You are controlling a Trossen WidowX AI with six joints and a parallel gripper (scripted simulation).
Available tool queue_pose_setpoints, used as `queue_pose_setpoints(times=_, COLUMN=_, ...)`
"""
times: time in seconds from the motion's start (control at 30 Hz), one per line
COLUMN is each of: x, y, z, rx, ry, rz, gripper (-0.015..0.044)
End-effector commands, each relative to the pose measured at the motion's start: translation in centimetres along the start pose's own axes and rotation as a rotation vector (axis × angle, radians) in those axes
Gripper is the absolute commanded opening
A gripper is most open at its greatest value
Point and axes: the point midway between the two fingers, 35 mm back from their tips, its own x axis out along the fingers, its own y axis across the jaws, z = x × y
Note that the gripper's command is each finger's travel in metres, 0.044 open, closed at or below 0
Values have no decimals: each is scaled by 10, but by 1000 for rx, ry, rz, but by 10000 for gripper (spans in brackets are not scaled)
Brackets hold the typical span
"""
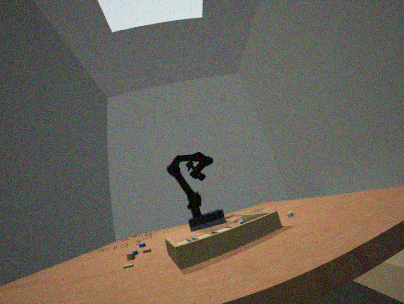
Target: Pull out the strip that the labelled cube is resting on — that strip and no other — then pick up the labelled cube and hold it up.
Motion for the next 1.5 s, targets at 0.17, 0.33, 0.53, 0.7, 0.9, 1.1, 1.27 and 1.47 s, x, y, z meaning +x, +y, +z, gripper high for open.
queue_pose_setpoints(times=0.17, x=-35, y=42, z=-15, rx=-302, ry=93, rz=244, gripper=400)
queue_pose_setpoints(times=0.33, x=-91, y=92, z=-23, rx=-584, ry=126, rz=570, gripper=400)
queue_pose_setpoints(times=0.53, x=-170, y=137, z=-15, rx=-834, ry=35, rz=984, gripper=400)
queue_pose_setpoints(times=0.7, x=-230, y=158, z=5, rx=-938, ry=-116, rz=1263, gripper=400)
queue_pose_setpoints(times=0.9, x=-301, y=170, z=44, rx=-973, ry=-393, rz=1560, gripper=400)
queue_pose_setpoints(times=1.1, x=-363, y=165, z=101, rx=-887, ry=-739, rz=1772, gripper=400)
queue_pose_setpoints(times=1.27, x=-404, y=150, z=162, rx=-723, ry=-1065, rz=1855, gripper=400)
queue_pose_setpoints(times=1.47, x=-432, y=119, z=243, rx=-456, ry=-1468, rz=1782, gripper=400)
